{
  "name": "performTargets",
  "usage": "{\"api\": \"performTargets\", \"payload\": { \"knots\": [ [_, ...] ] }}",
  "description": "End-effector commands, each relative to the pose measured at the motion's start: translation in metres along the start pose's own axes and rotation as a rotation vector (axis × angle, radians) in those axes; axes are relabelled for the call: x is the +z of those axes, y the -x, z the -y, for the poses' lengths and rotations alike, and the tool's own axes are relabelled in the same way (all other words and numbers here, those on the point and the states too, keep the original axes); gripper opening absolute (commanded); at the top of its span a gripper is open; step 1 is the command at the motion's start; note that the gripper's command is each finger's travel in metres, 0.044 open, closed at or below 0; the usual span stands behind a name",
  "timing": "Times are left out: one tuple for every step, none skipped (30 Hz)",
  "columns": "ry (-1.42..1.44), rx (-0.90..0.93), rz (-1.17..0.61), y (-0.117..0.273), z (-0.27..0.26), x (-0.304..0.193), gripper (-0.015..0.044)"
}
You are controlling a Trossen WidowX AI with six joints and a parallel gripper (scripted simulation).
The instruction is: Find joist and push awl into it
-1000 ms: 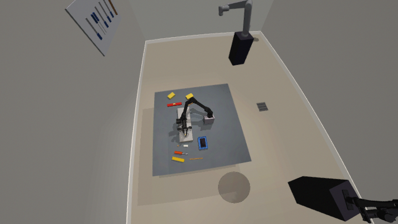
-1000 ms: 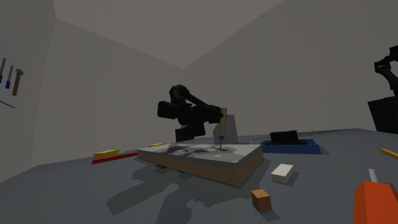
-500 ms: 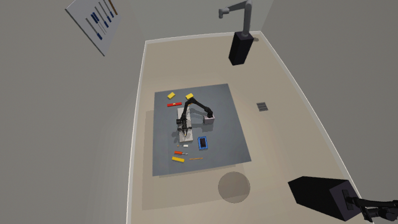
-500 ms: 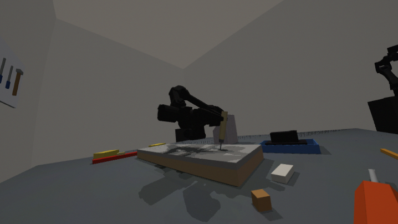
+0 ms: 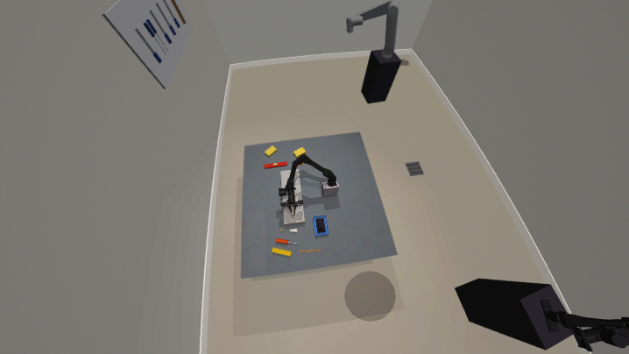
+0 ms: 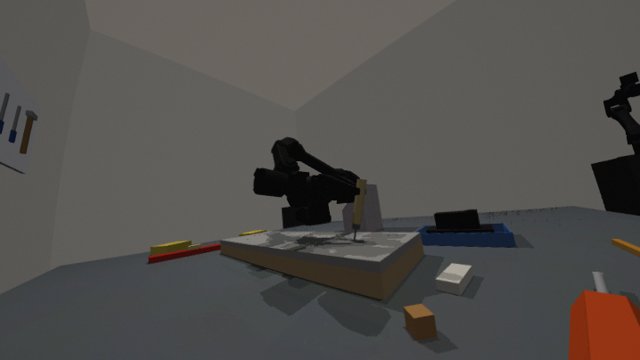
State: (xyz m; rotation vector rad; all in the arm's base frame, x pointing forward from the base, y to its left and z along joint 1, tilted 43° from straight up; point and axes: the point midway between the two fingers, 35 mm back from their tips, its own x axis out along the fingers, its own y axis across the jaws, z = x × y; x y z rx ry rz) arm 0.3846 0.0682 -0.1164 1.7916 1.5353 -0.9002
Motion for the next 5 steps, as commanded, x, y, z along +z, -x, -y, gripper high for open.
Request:
{"api": "performTargets", "payload": {
  "knots": [
    [0.0, 0.0, 0.0, 0.0001, 0.0, -0.0001, 0.0],
    [0.0, 0.0, 0.0, 0.0001, 0.0, -0.0001, 0.0],
    [0.0, 0.0, 0.0, 0.0001, 0.0, -0.0001, 0.0],
    [0.0, 0.0, 0.0, 0.0001, 0.0, -0.0001, 0.0],
    [0.0, 0.0, 0.0, 0.0001, 0.0, -0.0001, 0.0]
  ]
}}
